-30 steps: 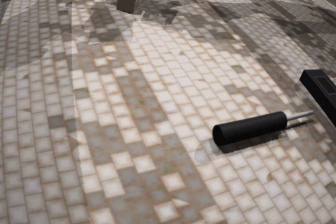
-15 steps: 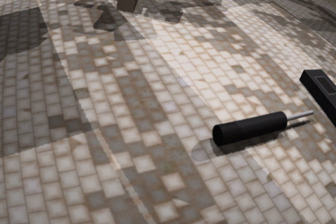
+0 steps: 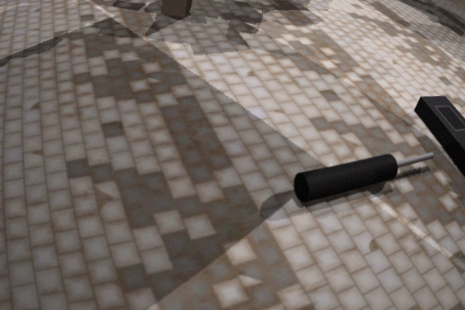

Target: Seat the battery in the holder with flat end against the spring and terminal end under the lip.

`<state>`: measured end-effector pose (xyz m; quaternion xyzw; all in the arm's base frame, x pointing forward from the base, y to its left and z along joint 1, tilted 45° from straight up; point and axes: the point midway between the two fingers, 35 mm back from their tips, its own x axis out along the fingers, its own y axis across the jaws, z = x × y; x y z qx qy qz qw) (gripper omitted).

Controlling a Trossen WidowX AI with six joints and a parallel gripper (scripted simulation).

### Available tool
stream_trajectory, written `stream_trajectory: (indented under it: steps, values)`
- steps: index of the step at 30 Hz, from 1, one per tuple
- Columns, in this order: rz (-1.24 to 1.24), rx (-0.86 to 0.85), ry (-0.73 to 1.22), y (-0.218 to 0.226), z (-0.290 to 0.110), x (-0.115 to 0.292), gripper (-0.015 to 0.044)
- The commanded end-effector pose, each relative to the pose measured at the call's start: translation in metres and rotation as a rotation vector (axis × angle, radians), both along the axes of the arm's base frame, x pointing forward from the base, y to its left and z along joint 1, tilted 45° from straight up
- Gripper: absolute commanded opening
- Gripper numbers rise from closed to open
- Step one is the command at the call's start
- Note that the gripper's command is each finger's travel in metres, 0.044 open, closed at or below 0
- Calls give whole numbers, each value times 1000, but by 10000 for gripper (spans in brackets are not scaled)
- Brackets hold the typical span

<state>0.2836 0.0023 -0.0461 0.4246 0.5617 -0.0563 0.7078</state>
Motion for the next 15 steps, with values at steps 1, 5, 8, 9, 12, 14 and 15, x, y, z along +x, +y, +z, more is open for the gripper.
stream_trajectory:
  steps: [1, 5, 8, 9, 12, 14, 15]
  values:
    - [-5, -3, -5, 1, 2, -2, 75]
    - [-5, -4, -4, 3, 3, -5, 75]
    - [-6, -5, -4, 4, 4, -7, 75]
    - [-6, -5, -4, 5, 4, -8, 75]
    - [-6, -6, -3, 6, 5, -10, 75]
    - [-6, -7, -3, 6, 5, -12, 75]
    - [-6, -7, -2, 7, 5, -12, 75]
